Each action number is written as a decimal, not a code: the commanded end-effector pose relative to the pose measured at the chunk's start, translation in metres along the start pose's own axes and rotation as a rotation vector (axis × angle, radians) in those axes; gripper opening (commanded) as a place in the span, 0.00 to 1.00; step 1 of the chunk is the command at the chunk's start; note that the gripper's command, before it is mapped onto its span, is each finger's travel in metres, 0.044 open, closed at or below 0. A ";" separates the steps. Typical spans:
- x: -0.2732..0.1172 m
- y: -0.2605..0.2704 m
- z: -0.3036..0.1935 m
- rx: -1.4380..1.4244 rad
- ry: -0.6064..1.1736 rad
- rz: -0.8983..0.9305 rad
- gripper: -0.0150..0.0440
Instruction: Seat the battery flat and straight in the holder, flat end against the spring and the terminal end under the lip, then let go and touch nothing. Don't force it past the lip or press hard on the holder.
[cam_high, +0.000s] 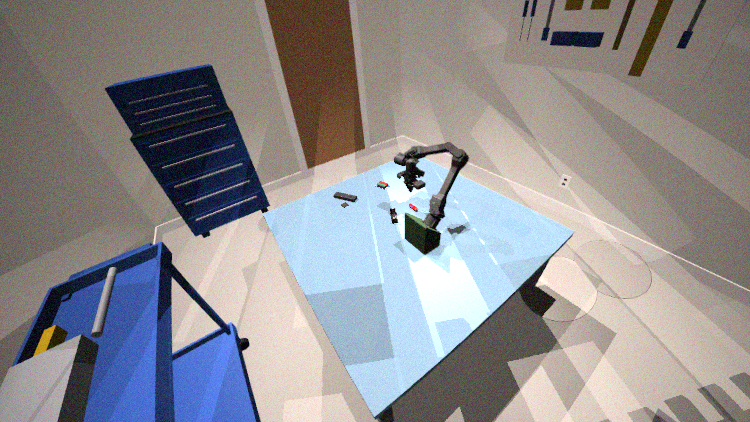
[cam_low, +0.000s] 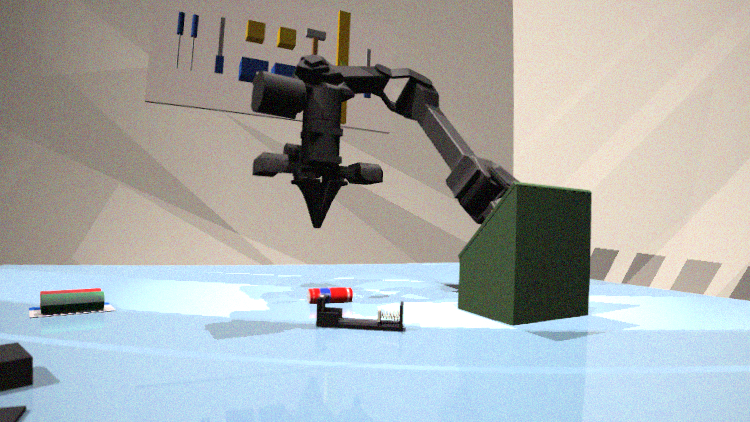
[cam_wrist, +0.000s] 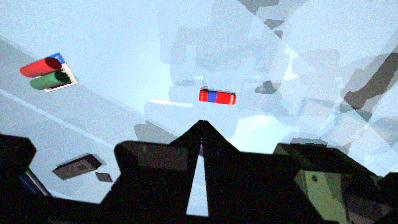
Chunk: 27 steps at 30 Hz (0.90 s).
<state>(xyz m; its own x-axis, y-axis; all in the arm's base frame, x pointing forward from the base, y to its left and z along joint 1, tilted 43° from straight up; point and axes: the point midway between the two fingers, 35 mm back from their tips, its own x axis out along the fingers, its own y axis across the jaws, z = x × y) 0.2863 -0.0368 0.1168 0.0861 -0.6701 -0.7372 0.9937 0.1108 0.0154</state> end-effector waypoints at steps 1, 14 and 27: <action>-0.011 -0.003 0.003 0.011 0.001 -0.003 0.25; -0.003 -0.004 0.002 -0.121 -0.001 -0.004 0.39; 0.046 -0.019 0.002 -1.240 0.002 -0.002 0.65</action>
<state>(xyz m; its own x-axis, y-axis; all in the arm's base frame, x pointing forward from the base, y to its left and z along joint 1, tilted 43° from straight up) 0.2825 -0.0497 0.1027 0.0913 -0.6676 -0.7389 0.7292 0.5502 -0.4069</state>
